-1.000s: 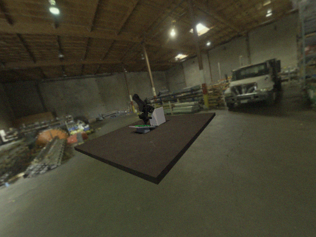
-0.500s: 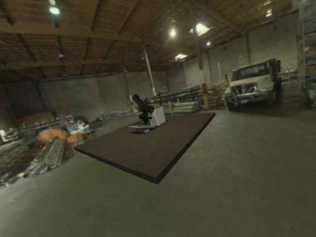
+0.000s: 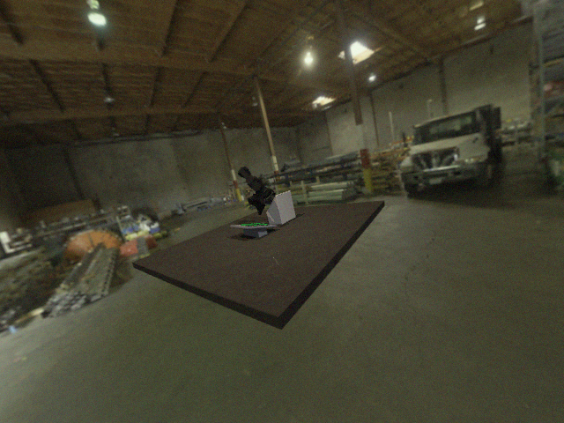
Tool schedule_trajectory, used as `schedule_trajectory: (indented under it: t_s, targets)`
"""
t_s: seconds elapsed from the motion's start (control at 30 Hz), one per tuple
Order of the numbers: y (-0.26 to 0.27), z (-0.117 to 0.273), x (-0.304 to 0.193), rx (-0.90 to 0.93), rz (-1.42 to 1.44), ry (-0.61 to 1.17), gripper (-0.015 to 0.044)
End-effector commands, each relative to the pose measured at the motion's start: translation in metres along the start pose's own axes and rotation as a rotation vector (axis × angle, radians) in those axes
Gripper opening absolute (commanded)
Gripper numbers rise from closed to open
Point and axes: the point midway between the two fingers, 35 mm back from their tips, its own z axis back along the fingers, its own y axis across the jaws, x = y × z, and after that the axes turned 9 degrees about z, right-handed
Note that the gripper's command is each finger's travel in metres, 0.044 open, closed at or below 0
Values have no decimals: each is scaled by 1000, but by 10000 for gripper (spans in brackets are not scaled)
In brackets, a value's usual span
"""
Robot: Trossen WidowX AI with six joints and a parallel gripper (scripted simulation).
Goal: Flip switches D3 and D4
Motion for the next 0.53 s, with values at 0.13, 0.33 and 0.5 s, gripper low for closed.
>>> schedule_trajectory:
  t_s: [0.13,0.33,0.5]
  targets:
    - [15,13,40,4,-11,-2,0]
    - [33,15,78,5,-13,-3,0]
    - [33,15,78,5,-13,-3,0]
